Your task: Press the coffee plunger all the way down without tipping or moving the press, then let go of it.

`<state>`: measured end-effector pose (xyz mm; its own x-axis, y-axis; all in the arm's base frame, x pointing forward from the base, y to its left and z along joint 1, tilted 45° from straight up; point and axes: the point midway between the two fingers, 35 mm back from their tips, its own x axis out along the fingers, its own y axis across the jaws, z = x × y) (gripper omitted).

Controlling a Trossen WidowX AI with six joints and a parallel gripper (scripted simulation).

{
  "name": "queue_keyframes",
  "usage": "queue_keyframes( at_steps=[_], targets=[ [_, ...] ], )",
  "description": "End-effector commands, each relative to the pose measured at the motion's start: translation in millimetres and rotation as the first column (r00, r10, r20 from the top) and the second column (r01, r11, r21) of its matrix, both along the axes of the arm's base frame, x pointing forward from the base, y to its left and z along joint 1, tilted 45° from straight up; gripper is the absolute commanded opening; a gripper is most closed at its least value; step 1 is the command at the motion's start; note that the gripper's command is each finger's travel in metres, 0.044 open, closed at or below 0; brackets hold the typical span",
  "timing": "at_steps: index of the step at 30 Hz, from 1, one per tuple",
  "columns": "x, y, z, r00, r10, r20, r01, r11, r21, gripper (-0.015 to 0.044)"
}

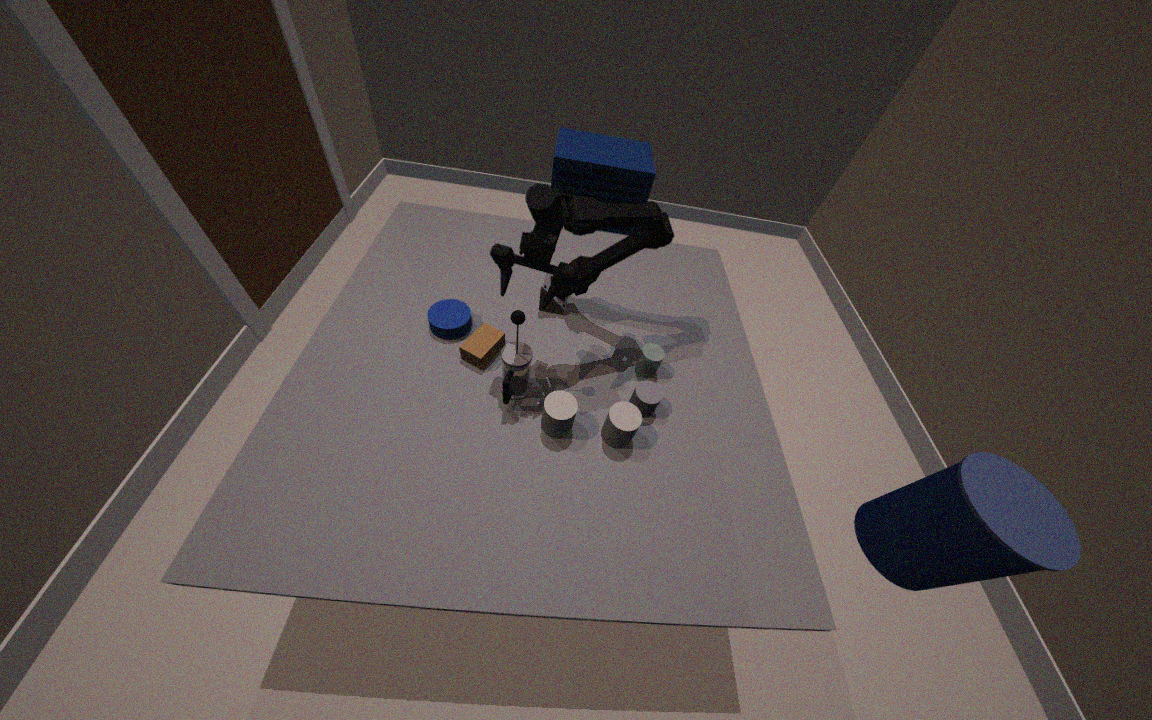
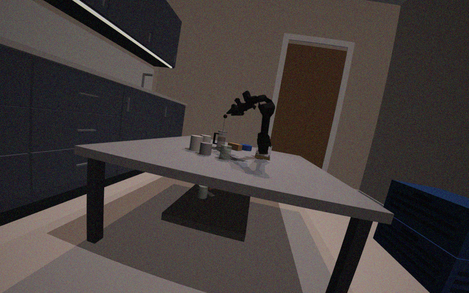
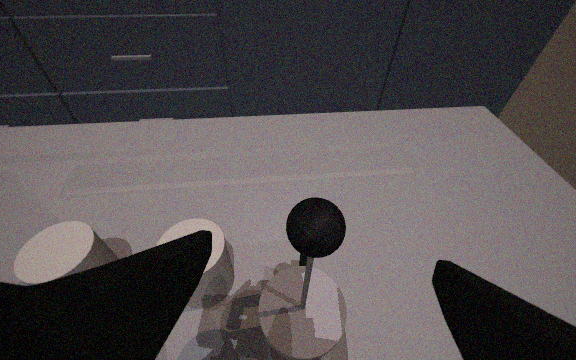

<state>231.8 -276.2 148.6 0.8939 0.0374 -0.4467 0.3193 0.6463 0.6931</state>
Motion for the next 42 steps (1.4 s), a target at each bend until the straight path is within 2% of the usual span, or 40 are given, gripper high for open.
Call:
queue_keyframes(
  at_steps=[1,29,40,42],
  targets=[
    [0.4,1.4,-0.9,1.0,-0.007,0.003,0.007,1.0,-0.01,0.044],
    [35.8,3.1,-17.1,1.0,-0.006,0.006,0.006,1.0,-0.011,0.044],
    [35.8,3.1,-17.1,1.0,-0.006,0.006,0.006,1.0,-0.011,0.0151],
    [35.8,3.1,-17.1,1.0,-0.006,0.006,0.006,1.0,-0.011,0.0138]
  ],
)
